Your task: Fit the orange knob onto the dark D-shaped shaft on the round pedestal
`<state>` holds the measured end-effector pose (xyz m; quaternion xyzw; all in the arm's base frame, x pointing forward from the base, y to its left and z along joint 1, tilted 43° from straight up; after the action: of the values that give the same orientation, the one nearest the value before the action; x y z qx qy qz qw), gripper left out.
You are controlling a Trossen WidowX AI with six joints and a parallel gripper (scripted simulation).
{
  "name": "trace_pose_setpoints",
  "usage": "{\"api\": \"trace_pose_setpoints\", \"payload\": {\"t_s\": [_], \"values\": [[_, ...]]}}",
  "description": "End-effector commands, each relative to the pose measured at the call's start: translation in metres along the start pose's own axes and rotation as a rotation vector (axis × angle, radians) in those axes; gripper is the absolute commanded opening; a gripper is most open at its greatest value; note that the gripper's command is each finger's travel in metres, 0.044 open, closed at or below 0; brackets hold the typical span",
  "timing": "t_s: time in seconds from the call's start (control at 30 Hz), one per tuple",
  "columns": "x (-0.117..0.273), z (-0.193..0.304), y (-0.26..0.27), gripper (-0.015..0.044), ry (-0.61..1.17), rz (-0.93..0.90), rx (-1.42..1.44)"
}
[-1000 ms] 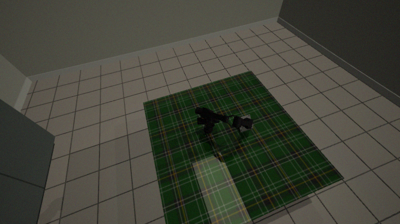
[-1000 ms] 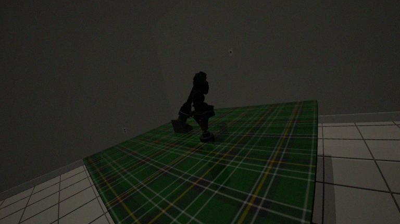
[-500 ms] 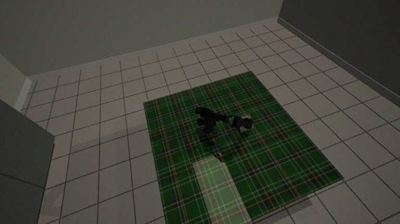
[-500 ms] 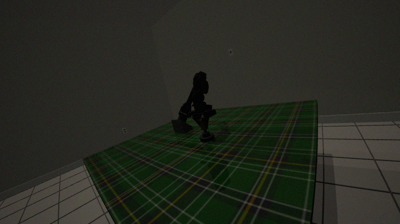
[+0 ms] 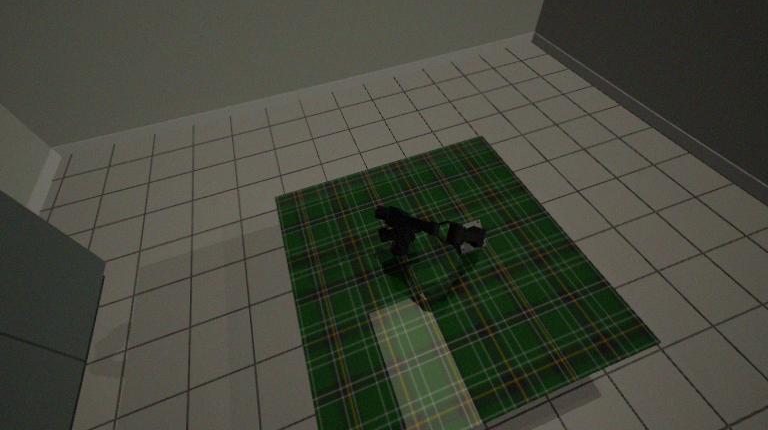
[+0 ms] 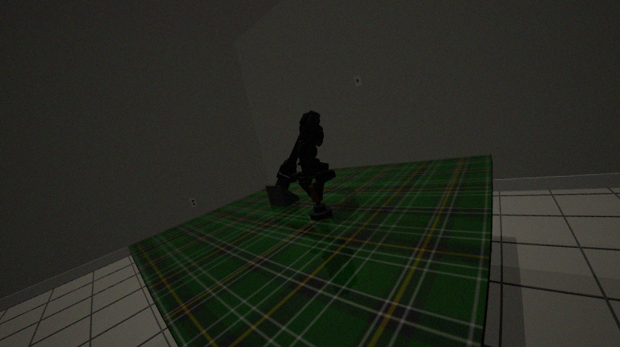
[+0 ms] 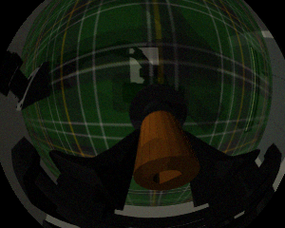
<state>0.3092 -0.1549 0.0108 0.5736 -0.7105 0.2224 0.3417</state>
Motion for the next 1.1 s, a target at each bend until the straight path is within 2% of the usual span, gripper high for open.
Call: {"api": "trace_pose_setpoints", "payload": {"t_s": [0.0,0.2,0.4,1.07], "values": [[0.0019,-0.0002,-0.0004,0.0000,0.000,0.001,0.005],[0.0052,-0.0012,-0.0017,0.0000,0.000,0.001,0.031],[0.0054,-0.0001,-0.0038,0.0000,0.000,0.002,0.215],[0.0005,-0.0011,-0.0013,0.0000,0.000,0.002,0.214]]}}
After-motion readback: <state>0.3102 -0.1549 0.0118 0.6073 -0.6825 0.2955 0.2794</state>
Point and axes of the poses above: the point midway between the two fingers, 35 mm back from their tips, its own x axis back along the fingers, its own y axis across the jaws, z = x × y, the point moved 4 cm from there along x, back along the fingers, and after that the axes turned 7 degrees about -x, right-handed, at the moved point
